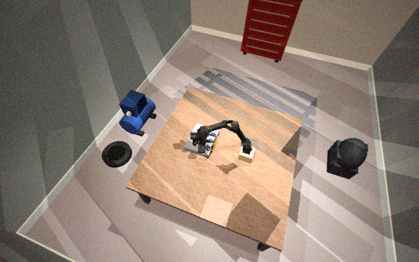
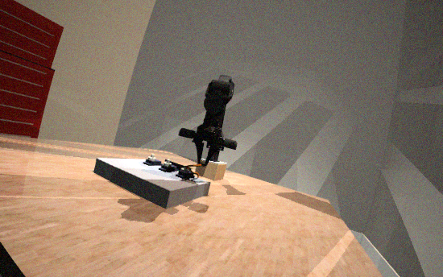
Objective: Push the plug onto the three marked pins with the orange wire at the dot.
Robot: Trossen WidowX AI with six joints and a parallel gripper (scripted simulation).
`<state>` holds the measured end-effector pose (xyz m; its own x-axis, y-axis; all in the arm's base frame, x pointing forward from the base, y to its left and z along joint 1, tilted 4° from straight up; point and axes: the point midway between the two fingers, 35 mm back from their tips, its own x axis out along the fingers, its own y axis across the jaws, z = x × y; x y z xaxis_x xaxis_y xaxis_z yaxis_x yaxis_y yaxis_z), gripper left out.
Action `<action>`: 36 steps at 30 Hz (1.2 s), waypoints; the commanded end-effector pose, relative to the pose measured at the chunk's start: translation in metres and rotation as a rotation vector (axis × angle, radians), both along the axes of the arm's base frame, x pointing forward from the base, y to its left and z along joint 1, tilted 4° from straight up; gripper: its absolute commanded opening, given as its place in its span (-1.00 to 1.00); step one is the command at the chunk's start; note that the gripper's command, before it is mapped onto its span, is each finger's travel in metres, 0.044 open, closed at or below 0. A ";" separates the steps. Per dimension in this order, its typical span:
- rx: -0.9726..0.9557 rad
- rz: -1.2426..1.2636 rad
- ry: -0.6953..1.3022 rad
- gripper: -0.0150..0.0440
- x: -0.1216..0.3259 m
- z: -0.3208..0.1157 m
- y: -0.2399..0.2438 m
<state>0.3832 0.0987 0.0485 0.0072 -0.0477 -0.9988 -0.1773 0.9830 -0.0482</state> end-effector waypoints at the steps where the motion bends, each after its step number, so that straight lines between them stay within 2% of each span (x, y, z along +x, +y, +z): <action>1: -0.005 0.030 0.002 -0.49 -0.002 0.004 -0.002; 36: -0.012 1.165 0.064 -0.49 -0.057 0.015 -0.037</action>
